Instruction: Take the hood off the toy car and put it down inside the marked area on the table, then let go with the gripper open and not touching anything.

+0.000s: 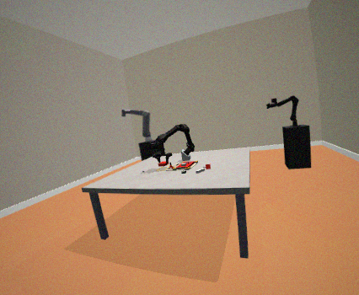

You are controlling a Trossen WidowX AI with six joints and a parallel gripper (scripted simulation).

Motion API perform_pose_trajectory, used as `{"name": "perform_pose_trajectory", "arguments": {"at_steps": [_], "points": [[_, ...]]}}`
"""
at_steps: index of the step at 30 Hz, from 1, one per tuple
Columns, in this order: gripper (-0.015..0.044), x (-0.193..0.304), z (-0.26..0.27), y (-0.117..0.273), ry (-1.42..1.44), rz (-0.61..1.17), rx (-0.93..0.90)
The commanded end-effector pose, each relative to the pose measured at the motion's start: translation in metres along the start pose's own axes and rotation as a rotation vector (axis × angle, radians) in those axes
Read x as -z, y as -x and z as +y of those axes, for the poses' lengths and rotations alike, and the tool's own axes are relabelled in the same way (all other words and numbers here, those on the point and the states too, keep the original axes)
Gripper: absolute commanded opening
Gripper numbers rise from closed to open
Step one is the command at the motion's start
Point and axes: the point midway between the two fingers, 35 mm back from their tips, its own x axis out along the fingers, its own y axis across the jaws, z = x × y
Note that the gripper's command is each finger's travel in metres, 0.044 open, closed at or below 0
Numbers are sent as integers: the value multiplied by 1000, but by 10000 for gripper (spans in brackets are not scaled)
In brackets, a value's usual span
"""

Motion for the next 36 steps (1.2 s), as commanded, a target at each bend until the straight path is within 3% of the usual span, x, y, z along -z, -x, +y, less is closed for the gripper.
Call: {"name": "perform_pose_trajectory", "arguments": {"at_steps": [1, 36], "points": [[0, 2, 1, -4, -8, 1, -6], [0, 2, 1, -20, -8, 1, -7]]}}
